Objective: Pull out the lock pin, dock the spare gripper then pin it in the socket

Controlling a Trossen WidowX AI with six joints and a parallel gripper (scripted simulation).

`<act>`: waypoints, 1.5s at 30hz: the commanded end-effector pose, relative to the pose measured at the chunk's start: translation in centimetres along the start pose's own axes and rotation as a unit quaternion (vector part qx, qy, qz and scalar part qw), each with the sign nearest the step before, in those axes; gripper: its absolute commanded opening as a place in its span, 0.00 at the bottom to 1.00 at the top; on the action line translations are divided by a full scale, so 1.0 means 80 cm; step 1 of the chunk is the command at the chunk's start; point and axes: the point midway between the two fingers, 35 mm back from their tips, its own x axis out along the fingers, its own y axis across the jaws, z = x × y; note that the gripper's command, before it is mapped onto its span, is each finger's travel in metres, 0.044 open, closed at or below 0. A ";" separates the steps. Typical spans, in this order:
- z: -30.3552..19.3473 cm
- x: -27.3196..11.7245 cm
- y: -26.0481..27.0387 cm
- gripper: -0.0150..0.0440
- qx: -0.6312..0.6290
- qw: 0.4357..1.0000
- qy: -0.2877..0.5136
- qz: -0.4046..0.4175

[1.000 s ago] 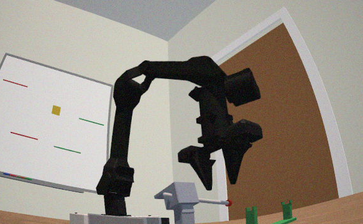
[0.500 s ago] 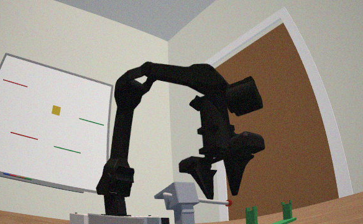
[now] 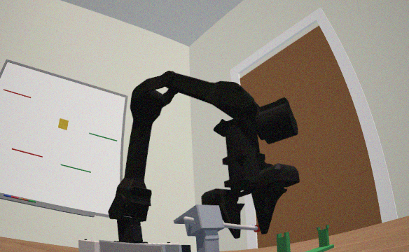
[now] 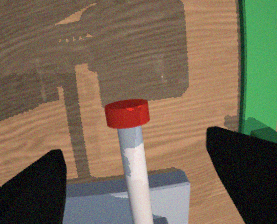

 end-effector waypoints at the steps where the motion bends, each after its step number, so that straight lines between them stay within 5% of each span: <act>1: 0.000 0.010 0.002 0.76 -0.002 1.000 0.000 0.002; 8: -0.001 0.014 0.003 0.76 -0.002 1.000 0.000 0.002; 20: -0.001 0.014 0.003 0.25 -0.002 1.000 0.000 0.002; 45: 0.012 0.003 -0.001 0.25 0.011 0.998 -0.069 0.002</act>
